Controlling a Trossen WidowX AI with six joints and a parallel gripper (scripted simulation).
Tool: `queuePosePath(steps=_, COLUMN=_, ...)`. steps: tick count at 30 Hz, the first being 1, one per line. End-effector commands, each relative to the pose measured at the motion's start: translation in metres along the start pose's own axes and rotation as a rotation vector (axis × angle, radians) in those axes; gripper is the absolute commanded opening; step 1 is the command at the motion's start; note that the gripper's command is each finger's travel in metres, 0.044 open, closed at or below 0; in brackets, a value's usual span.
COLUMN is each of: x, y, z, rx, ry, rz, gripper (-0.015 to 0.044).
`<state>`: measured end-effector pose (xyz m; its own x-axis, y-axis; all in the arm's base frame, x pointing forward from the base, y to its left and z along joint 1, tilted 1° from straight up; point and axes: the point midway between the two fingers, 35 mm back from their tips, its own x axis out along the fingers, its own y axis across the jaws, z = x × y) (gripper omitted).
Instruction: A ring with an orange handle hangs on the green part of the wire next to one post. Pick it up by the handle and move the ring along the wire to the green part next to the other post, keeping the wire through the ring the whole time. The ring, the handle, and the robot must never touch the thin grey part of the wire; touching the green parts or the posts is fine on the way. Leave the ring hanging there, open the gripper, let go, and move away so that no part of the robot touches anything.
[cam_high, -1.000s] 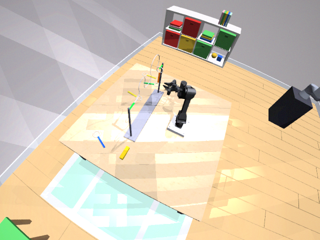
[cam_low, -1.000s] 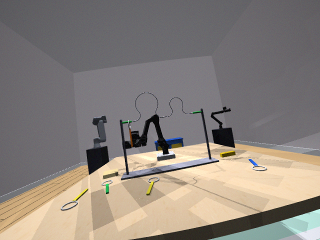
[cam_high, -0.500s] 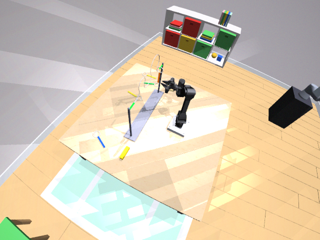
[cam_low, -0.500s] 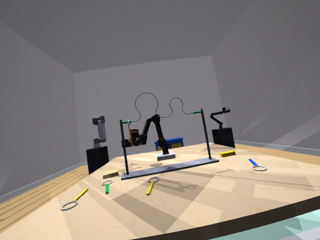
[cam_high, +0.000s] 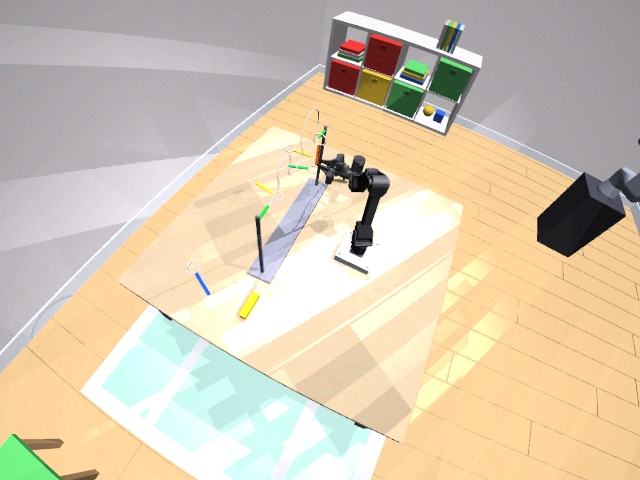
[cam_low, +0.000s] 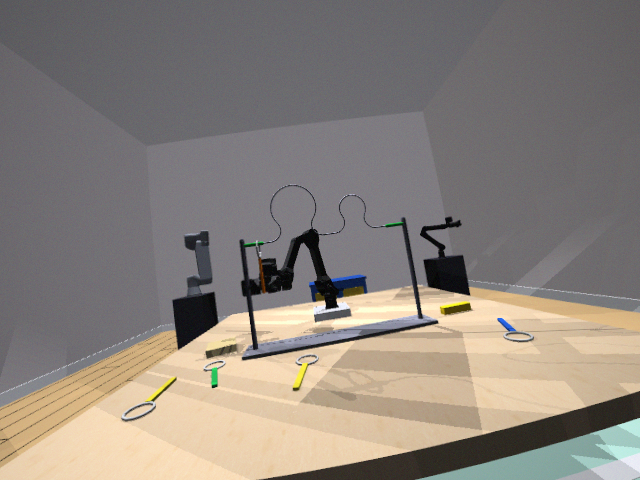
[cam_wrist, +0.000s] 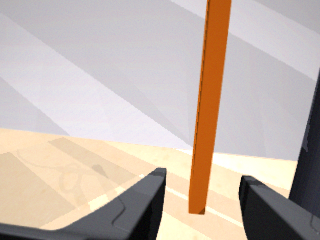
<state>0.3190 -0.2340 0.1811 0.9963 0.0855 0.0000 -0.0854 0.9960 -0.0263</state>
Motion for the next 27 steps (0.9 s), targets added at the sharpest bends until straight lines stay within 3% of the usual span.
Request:
queuePosePath(steps=1, x=0.007, y=-0.002, z=0.002, rx=0.001, ry=-0.002, rz=-0.002, gripper=0.0160)
queuePosePath(steps=27, x=0.041, y=0.001, z=0.002, rx=0.001, ry=-0.006, rz=-0.002, gripper=0.0160)
